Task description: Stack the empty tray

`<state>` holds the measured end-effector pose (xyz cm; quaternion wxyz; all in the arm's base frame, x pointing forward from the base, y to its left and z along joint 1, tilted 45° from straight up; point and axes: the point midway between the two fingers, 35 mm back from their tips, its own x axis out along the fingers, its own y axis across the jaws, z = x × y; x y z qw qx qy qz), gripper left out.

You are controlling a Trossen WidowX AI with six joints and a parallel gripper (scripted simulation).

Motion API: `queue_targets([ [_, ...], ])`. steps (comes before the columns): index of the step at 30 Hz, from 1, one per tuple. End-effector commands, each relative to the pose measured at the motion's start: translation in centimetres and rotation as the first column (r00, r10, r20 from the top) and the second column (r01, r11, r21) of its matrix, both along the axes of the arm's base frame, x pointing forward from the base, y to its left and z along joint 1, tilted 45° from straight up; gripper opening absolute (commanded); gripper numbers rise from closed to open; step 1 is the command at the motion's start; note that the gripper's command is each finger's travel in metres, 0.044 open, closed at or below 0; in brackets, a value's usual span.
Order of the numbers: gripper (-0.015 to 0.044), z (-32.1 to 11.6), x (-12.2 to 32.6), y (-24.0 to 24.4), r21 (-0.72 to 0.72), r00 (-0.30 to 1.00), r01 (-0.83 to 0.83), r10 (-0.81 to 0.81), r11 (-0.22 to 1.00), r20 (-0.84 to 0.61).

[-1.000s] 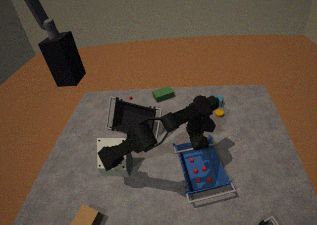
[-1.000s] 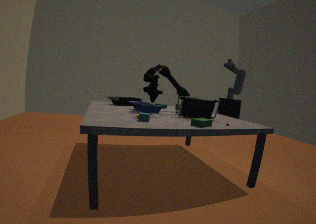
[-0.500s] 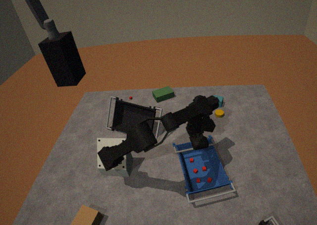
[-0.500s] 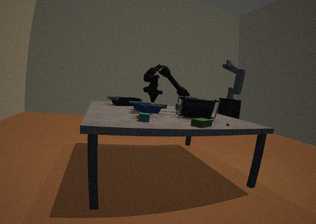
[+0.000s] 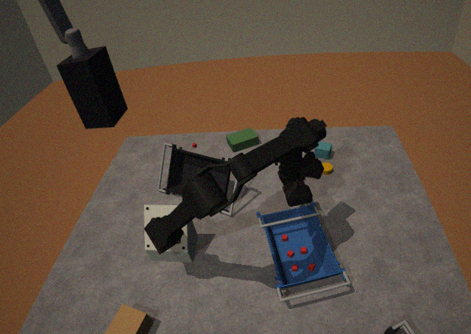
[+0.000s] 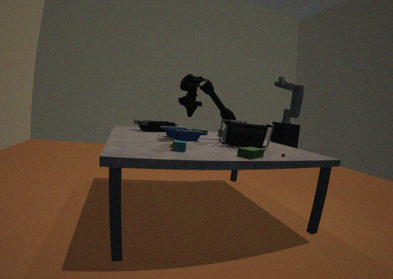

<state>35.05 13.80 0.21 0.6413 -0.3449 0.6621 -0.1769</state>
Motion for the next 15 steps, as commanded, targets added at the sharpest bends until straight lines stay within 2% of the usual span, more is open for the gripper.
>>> queue_targets([
  [1,0.0087,0.4,1.0,-2.4,0.03,0.975,0.181,-0.183,0.983,0.129],
  [4,0.0087,1.9,2.5,-4.6,0.148,0.819,0.428,-0.451,0.892,0.355],
  [8,0.0087,4.0,4.1,-7.7,0.356,0.443,0.642,-0.707,0.679,0.552],
  [11,0.0087,5.7,5.0,-10.0,0.527,0.094,0.696,-0.789,0.488,0.607],
  [13,0.0087,6.7,5.5,-11.6,0.636,-0.14,0.681,-0.788,0.363,0.599],
  [15,0.0087,7.3,5.7,-12.5,0.696,-0.27,0.655,-0.769,0.294,0.579],
])
